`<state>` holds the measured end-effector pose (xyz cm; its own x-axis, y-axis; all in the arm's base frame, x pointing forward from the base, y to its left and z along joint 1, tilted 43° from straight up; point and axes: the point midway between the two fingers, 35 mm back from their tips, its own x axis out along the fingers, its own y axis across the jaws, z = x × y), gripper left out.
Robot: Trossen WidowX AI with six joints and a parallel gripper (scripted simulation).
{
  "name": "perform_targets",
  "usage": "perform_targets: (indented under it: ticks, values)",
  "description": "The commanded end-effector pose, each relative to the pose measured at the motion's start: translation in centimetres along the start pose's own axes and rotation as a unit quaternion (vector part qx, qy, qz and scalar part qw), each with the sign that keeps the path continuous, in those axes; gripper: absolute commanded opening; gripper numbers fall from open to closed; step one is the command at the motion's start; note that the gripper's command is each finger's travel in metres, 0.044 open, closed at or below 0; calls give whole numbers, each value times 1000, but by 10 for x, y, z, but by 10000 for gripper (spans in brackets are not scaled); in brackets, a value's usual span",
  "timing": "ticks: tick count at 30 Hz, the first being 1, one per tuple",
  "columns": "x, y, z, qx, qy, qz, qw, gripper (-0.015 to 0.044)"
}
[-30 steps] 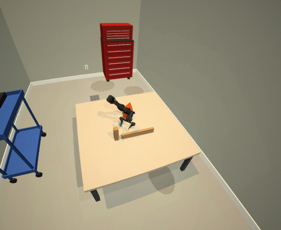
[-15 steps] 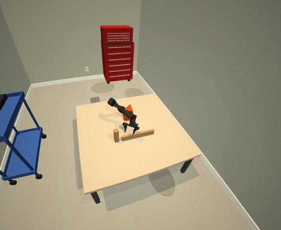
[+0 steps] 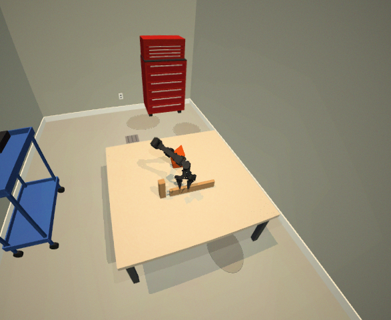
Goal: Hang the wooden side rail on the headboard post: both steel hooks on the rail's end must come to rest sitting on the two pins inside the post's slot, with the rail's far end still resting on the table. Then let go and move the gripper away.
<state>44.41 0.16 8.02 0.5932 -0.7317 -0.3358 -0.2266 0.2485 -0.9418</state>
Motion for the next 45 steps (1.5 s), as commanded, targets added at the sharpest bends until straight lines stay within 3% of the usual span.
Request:
perform_targets:
  ticks: [1, 25, 45]
  values:
    - [10, 9, 6, -253, 10, 167, 953, 440]
    - [-33, -6, -54, -496, 48, 378, 780, 440]
    - [-34, -6, -55, -498, 48, 380, 778, 440]
